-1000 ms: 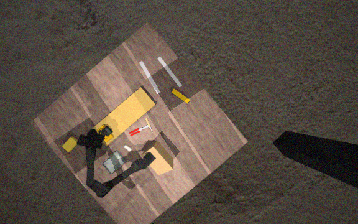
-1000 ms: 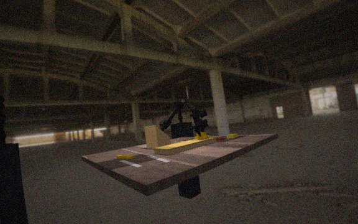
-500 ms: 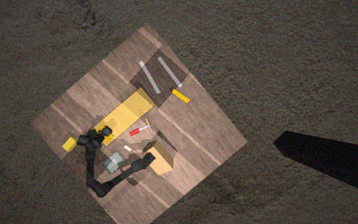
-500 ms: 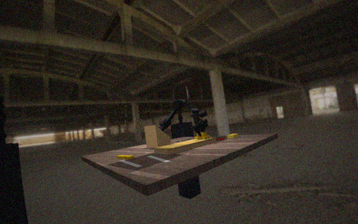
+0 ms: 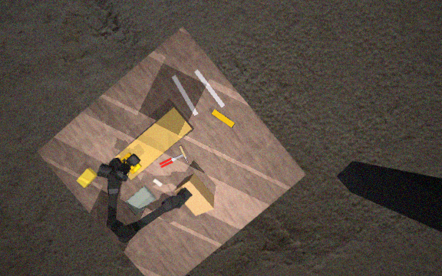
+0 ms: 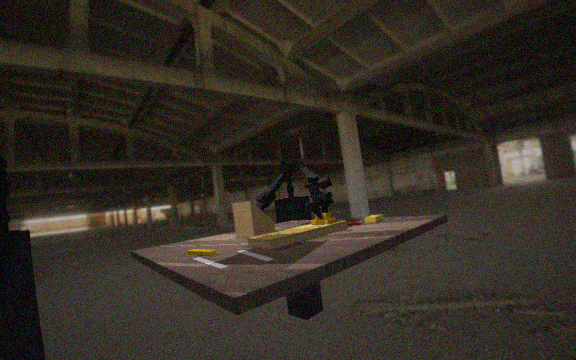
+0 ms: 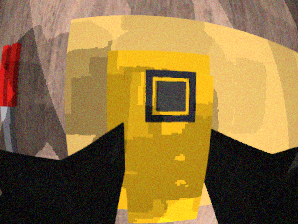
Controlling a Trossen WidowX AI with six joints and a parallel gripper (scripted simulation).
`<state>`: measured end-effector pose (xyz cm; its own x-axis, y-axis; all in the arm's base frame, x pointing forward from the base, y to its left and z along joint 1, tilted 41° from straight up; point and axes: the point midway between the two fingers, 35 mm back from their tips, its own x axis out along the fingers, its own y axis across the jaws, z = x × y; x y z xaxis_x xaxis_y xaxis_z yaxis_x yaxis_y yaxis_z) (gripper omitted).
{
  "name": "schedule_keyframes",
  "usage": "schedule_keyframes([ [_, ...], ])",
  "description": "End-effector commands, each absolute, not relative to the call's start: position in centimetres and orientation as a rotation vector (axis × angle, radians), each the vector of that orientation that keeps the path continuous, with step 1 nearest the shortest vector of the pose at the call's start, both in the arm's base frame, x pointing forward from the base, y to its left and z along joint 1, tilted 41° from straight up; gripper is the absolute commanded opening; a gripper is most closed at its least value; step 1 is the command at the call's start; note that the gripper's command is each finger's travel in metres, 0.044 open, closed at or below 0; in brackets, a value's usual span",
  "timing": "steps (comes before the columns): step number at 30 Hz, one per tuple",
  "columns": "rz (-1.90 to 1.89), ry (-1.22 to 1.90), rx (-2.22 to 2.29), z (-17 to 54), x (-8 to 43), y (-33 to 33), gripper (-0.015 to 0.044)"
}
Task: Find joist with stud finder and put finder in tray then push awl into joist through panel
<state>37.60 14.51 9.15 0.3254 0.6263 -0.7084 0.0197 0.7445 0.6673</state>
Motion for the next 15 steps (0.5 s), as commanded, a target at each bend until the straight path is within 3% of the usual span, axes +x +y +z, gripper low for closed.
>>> schedule_keyframes([
  [1, 0.426, 1.193, 0.646, 8.2, 37.5, 13.5, 0.0000],
  [15, 0.425, 1.193, 0.645, 6.4, 37.4, 11.5, 0.0000],
])
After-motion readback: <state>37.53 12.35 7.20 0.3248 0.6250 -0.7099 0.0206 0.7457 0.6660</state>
